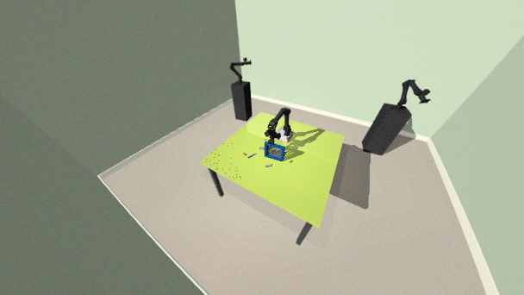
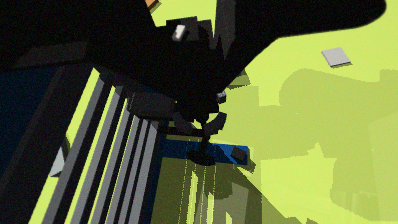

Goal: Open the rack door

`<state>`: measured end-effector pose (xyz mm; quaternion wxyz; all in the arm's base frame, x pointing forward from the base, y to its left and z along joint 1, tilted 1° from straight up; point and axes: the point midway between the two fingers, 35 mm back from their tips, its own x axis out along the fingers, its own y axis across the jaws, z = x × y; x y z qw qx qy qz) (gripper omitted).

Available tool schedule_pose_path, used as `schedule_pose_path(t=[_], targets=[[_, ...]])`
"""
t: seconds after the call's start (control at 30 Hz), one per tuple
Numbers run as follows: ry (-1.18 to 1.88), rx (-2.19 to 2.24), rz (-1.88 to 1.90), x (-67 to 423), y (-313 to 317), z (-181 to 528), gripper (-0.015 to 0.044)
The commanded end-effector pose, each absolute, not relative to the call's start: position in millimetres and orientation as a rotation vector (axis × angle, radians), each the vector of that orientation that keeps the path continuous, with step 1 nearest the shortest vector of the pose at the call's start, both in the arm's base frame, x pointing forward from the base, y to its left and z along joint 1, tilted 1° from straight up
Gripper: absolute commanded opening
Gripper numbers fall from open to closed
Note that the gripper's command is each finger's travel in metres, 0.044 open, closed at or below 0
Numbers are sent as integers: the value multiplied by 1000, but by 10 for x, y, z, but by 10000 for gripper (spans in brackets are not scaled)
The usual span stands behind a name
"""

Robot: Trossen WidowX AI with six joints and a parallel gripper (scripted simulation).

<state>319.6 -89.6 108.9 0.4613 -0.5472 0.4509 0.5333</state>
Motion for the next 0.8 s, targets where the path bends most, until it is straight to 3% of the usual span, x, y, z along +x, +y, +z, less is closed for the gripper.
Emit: schedule_pose_path(t=[0.0,0.77], targets=[[1123,-1321,1292,3185,-886,1081,24],[1328,-967,950,2948,-759,1075,24]])
